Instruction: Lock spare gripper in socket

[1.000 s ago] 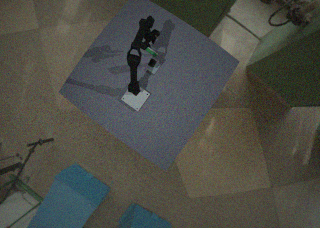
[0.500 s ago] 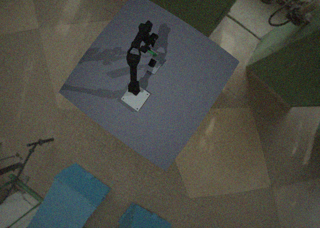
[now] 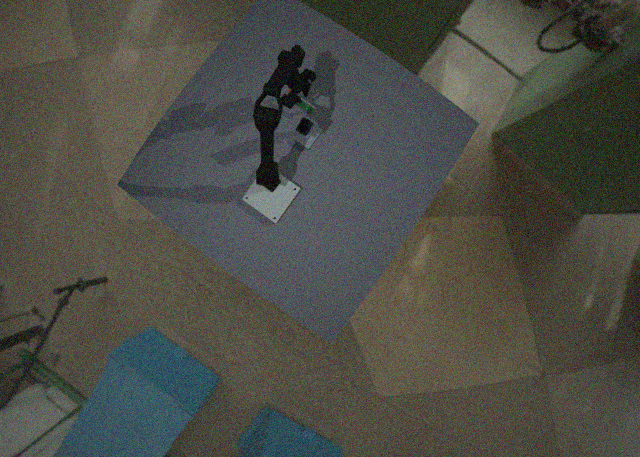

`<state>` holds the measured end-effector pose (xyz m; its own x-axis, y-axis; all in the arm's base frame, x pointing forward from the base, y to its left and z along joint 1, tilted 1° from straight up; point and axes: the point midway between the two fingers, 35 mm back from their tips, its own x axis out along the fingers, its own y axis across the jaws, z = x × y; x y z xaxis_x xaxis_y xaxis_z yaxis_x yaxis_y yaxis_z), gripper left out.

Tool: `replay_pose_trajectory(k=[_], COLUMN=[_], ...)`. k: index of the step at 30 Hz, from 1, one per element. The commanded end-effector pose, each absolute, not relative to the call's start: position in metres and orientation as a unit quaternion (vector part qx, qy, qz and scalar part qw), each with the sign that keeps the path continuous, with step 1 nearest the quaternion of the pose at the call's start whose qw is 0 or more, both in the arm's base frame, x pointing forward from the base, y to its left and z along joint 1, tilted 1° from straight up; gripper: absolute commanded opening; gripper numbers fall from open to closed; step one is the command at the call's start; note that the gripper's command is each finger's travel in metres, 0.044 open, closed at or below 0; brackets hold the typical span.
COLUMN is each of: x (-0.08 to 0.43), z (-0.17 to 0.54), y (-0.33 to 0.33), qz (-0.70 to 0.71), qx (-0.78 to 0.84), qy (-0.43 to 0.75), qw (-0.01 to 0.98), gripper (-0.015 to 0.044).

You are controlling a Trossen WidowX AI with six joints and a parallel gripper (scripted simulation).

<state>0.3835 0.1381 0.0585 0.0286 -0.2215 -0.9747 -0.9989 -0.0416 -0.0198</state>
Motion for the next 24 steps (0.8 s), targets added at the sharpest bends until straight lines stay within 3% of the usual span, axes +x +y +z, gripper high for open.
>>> replay_pose_trajectory(k=[1,23,24], x=[0.382,0.381,0.381], z=[0.047,0.027,0.027], y=[0.137,0.138,0.138], qz=[0.445,0.445,0.445], qx=[-0.569,-0.569,-0.569], qy=[0.540,0.540,0.540], qw=[0.432,0.431,0.431], gripper=[0.0180,0.0180,0.0154])
